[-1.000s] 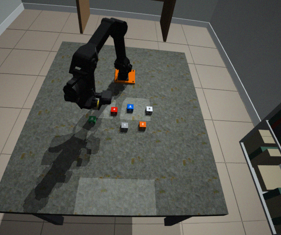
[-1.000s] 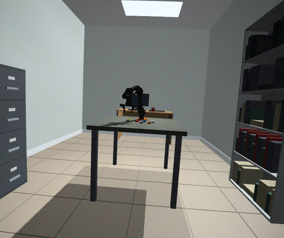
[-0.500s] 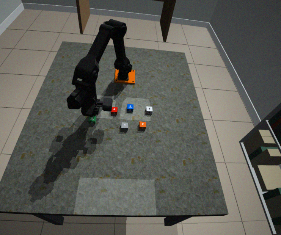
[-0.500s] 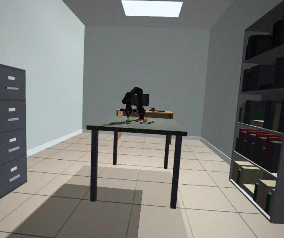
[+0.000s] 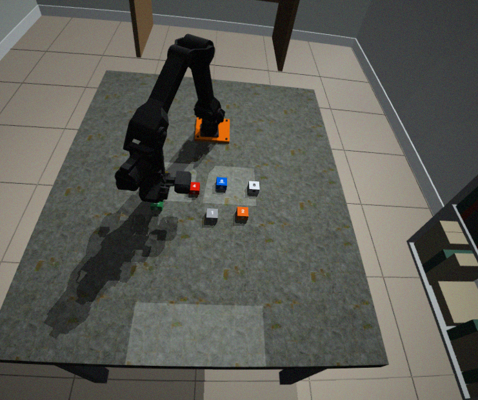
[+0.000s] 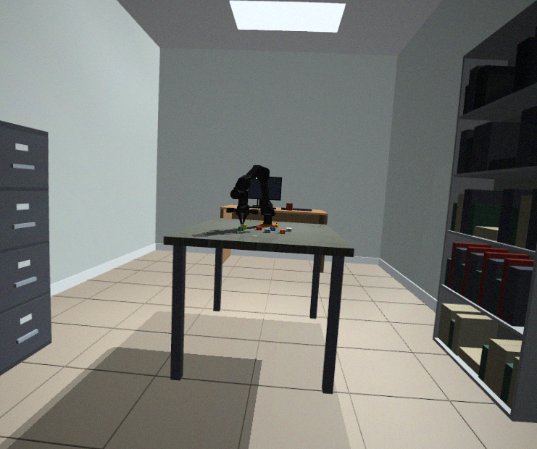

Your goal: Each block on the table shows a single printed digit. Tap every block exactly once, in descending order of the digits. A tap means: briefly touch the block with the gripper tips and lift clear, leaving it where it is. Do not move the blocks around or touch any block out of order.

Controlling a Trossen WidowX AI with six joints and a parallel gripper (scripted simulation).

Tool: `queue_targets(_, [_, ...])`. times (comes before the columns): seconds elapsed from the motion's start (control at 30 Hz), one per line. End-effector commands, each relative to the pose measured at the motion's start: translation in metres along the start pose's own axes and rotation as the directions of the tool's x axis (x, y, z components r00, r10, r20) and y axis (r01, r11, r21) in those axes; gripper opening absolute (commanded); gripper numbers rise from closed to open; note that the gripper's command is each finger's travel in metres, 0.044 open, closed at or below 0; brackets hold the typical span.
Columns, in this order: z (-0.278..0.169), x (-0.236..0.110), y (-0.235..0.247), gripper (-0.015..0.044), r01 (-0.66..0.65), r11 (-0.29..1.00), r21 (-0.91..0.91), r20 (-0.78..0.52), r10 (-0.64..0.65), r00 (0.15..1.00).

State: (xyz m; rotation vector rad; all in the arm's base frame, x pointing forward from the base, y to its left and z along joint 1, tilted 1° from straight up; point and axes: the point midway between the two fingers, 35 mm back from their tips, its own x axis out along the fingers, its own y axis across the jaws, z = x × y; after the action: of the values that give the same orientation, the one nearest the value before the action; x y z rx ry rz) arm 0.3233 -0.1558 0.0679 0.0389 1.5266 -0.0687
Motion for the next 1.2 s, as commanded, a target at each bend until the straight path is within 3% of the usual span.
queue_targets(0.0, [0.000, 0.005, 0.000, 0.0020, -0.001, 1.000, -0.004, 0.002, 0.001, 1.000])
queue_targets(0.3, [0.000, 0.014, 0.000, 0.0020, -0.001, 1.000, -0.004, 0.001, 0.001, 1.000])
queue_targets(0.43, [0.000, -0.014, 0.000, 0.0020, -0.001, 1.000, -0.004, 0.001, 0.001, 1.000])
queue_targets(0.6, [0.001, -0.025, 0.000, 0.0020, -0.001, 1.000, -0.004, 0.002, 0.001, 1.000])
queue_targets(0.8, [0.000, -0.095, 0.000, 0.0020, -0.001, 1.000, -0.004, 0.002, 0.001, 1.000])
queue_targets(0.93, [0.000, -0.097, 0.003, 0.0020, -0.002, 1.000, -0.004, 0.002, 0.002, 1.000])
queue_targets(1.17, [0.004, -0.099, 0.108, 0.0020, -0.013, 1.000, -0.004, 0.001, 0.013, 1.000])
